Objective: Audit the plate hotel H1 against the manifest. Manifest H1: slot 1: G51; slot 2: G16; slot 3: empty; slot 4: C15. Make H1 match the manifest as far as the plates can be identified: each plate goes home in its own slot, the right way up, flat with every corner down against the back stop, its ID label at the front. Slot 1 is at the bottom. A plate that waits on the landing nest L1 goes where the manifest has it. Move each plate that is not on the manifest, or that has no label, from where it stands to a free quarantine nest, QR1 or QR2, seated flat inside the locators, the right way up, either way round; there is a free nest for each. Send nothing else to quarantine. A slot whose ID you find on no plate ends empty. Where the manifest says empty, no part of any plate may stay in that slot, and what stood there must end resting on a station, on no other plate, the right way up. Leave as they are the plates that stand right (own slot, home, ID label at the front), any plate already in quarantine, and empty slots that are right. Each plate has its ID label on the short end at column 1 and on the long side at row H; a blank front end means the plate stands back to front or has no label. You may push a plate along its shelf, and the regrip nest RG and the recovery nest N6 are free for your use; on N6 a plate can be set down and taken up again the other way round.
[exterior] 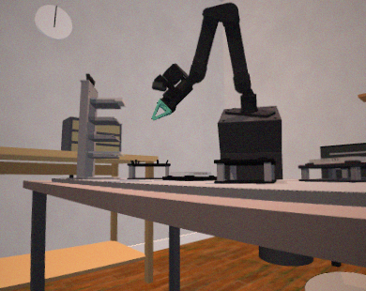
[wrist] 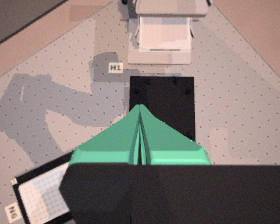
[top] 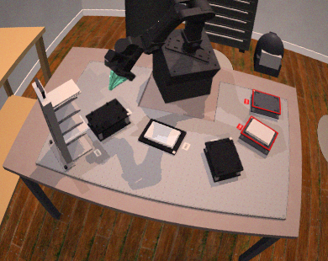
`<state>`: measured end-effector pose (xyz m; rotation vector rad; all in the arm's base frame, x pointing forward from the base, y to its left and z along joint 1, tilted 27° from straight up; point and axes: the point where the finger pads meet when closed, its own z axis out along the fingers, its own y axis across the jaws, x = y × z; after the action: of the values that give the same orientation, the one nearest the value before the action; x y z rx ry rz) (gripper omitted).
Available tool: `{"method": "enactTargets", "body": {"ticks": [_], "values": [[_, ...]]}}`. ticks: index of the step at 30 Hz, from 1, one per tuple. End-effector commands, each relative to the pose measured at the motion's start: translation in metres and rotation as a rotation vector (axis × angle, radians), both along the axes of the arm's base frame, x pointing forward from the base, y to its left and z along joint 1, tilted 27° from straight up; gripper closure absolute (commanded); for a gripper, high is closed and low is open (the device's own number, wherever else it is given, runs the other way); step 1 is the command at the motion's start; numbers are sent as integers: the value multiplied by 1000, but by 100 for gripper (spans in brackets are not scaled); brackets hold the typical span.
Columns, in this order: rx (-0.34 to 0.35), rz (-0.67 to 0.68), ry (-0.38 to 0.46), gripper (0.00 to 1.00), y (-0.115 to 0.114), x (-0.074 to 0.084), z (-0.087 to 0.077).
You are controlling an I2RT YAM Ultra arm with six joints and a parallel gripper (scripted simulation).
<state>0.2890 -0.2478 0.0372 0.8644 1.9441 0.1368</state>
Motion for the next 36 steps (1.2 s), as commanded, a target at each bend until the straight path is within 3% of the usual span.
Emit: {"method": "enactTargets", "body": {"ticks": [1, 4, 29, 36], "values": [[-24, -29, -13, 100, -3, 1, 10], [-24, -29, -13, 100, 6, 3, 13], [295, -191, 129, 100, 80, 12, 36], [364, -226, 160, 100, 82, 12, 37]]}}
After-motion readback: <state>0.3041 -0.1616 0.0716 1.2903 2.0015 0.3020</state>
